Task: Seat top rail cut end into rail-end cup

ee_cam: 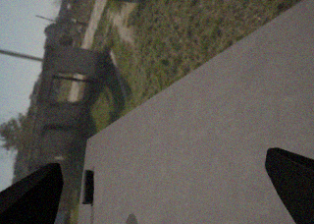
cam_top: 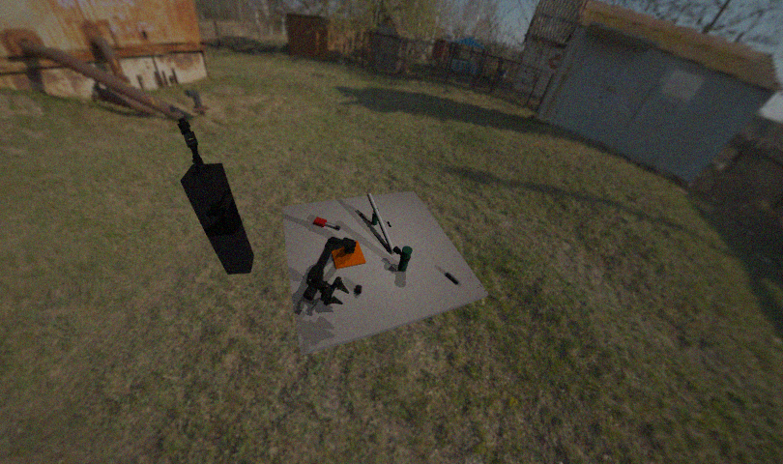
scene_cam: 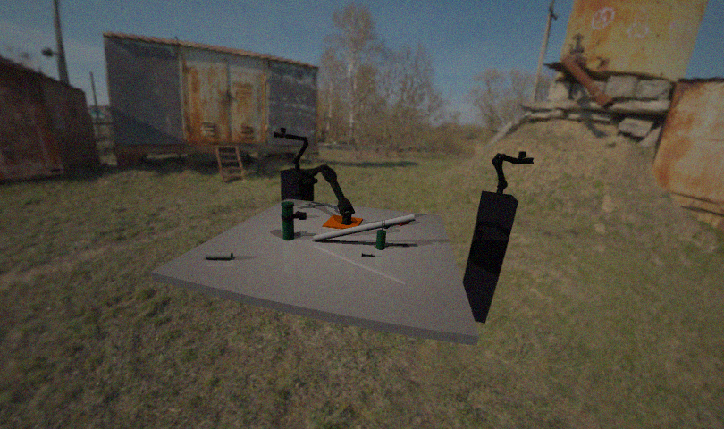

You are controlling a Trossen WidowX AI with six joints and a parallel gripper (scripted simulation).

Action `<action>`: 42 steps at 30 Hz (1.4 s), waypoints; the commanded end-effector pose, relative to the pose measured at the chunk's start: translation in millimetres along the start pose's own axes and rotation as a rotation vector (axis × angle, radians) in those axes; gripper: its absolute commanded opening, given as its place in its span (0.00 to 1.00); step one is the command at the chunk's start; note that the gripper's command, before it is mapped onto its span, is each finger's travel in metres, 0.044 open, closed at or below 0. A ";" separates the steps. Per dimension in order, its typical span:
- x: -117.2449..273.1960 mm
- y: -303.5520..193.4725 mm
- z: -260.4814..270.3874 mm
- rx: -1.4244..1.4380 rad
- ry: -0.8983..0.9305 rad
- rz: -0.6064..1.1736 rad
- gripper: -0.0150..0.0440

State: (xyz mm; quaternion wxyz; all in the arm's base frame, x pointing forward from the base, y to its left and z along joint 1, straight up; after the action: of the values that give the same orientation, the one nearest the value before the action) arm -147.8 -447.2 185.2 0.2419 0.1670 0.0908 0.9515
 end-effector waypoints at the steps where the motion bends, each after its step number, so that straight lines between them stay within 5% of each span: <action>1: -34.6 -12.9 21.2 0.023 -0.043 0.089 1.00; 11: -151.3 -91.2 118.1 0.269 -0.152 0.392 1.00; 20: -214.8 -209.0 207.3 0.575 -0.208 0.615 1.00; 34: -220.9 -383.2 293.4 1.093 -0.105 0.761 1.00; 42: -181.0 -466.2 308.5 1.212 -0.112 0.874 1.00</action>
State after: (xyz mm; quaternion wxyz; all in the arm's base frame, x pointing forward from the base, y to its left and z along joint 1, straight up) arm 316.2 -133.2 302.7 -0.2708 0.3362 0.5029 0.7488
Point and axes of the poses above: the point midway between the two fingers, 35 mm back from their tips, its own x axis back along the fingers, its own z axis across the jaws, y = z × x, the point moved 5 cm from there along x, back along the fingers, and after that the axes turned 8 degrees about -x, right-handed, at the moved point
